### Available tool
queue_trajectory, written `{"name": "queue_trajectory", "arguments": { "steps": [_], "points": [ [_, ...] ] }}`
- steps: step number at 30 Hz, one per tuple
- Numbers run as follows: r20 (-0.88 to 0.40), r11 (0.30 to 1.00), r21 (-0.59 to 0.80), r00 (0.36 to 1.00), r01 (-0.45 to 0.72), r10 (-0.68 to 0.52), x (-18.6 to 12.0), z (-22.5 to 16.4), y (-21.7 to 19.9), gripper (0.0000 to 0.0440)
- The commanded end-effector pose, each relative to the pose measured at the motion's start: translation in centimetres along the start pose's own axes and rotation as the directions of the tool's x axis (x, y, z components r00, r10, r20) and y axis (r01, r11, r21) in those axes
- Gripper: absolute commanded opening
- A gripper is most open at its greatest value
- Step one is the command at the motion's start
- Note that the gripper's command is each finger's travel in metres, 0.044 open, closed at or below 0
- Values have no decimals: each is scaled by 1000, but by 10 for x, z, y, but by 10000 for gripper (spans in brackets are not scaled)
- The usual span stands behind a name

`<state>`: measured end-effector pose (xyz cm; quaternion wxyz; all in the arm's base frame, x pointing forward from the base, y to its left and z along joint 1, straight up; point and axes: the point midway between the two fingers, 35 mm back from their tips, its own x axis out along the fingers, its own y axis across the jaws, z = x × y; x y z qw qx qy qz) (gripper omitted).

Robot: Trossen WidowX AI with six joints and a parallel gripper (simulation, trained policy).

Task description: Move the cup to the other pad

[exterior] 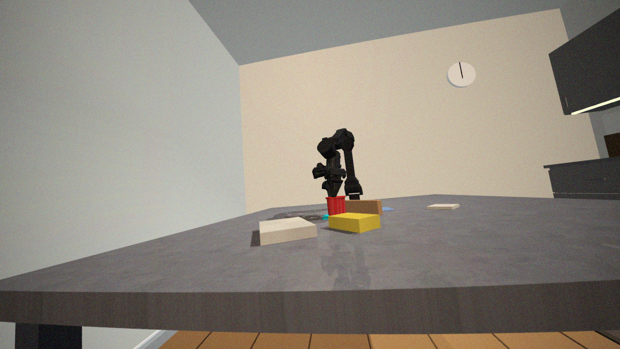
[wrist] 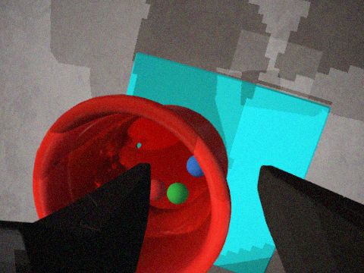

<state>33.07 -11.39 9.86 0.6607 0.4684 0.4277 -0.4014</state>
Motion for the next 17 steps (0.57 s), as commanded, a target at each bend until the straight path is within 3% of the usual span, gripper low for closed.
{"name": "queue_trajectory", "arguments": {
  "steps": [1, 7, 11, 17],
  "points": [
    [-4, 1000, 2, 1000, -22, 22, -10, 1, -1, 222],
    [11, 998, 9, 998, -62, 62, -31, 6, 1, 246],
    [33, 996, 9, 995, -93, 92, -47, 13, 4, 287],
    [54, 993, 21, 992, -119, 118, -66, 24, 7, 413]
  ]
}}
